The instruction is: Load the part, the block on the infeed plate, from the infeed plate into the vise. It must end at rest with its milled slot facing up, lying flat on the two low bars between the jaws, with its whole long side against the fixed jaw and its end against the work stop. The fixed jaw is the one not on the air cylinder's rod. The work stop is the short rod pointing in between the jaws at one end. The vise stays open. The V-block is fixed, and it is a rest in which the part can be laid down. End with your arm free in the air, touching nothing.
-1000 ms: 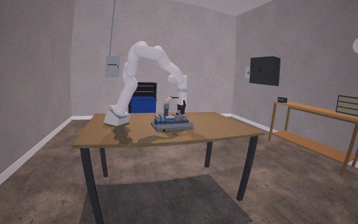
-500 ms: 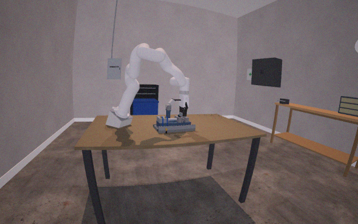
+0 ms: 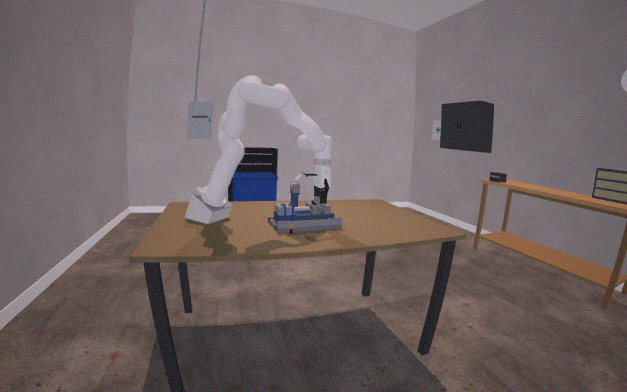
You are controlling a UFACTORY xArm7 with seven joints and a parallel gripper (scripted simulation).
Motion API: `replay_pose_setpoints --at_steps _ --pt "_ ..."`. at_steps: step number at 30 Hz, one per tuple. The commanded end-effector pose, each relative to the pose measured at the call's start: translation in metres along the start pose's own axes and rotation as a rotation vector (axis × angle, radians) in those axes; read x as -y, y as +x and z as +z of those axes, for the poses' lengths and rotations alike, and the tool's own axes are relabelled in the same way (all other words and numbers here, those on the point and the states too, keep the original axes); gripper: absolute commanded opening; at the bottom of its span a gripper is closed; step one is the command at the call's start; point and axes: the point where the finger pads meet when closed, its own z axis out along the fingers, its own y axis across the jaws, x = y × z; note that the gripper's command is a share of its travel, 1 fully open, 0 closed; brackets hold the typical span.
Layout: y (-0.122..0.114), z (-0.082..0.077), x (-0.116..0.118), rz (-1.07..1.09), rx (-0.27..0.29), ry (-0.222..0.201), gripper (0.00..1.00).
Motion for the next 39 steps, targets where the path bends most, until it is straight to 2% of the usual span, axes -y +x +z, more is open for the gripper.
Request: replay_pose_setpoints --at_steps 1,39 --pt "-0.0014 -0.0012 0.0001 0.0 0.004 0.0 0.0" --pt "-0.0015 0.0065 0.0001 0.0 0.004 0.0 0.0"
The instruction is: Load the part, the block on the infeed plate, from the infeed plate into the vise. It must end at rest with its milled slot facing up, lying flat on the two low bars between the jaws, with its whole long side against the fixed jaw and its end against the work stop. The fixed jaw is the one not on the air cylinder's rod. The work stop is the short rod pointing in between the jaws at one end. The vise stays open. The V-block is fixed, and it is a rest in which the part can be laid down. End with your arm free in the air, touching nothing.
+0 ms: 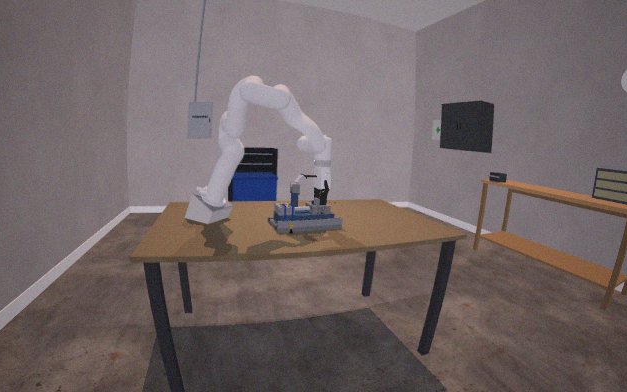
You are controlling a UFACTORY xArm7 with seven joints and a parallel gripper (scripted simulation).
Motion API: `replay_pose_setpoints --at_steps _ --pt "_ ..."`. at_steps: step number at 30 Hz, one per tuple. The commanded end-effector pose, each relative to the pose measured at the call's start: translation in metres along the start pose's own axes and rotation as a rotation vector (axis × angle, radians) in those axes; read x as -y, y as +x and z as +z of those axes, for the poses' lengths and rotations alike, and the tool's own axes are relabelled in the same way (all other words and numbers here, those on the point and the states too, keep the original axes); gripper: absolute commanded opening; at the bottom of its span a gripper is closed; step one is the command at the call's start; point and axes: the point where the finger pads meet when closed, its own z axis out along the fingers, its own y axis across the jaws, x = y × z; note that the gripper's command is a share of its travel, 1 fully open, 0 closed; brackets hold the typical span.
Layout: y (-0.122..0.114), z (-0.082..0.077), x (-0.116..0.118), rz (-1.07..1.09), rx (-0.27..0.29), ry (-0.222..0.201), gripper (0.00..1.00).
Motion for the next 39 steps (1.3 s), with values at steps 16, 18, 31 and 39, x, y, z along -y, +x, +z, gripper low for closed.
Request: replay_pose_setpoints --at_steps 16,18,31,39 --pt "-0.001 0.006 0.0 0.0 0.004 0.0 0.0" --pt "-0.001 0.007 0.0 0.0 0.004 0.0 0.0" --pt "-0.002 0.01 0.0 0.0 0.004 0.0 0.0" --pt "-0.002 0.011 0.0 0.0 0.004 0.0 0.0"
